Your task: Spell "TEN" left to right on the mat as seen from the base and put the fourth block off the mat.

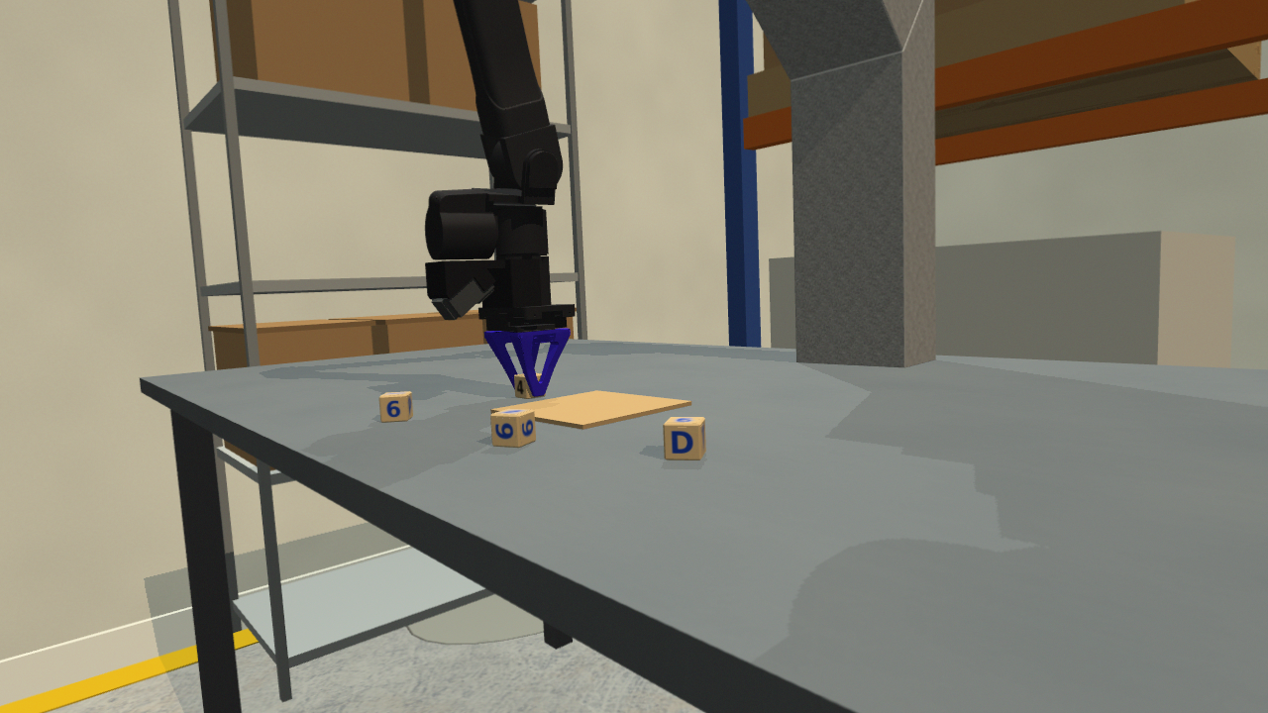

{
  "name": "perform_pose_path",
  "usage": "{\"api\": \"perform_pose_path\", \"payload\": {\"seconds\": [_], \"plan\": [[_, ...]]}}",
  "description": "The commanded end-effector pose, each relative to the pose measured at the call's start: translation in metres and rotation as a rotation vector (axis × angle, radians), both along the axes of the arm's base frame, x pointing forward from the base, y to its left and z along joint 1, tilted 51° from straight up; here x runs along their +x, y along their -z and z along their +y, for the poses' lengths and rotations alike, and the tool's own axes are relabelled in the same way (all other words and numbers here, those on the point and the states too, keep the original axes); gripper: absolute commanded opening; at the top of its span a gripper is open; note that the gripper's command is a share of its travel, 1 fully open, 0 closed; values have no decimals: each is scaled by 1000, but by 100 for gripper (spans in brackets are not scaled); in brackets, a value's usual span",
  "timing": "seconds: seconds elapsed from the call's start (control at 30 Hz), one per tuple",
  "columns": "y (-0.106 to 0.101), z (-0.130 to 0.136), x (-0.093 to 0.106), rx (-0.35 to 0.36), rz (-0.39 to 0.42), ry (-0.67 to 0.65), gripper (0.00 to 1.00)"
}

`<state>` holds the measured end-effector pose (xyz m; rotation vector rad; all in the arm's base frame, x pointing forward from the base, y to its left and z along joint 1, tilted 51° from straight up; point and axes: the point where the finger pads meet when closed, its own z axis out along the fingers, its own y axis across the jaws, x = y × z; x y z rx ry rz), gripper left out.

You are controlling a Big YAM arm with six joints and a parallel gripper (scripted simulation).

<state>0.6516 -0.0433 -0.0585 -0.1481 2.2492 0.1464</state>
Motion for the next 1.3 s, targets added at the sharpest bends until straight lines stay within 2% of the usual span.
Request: {"api": "perform_pose_path", "payload": {"seconds": [0.0,0.13,0.17,0.5,0.53,1.07,1.27], "plan": [[-3,10,4,5,-11,-7,33],[-3,10,4,5,-11,-7,37],[-3,10,4,5,-11,-7,41],[-3,10,4,5,-11,-7,41],[-3,10,4,5,-11,-7,75],[-3,10,4,5,-12,-7,75],[-13,10,-1,3,-19,-9,75]]}}
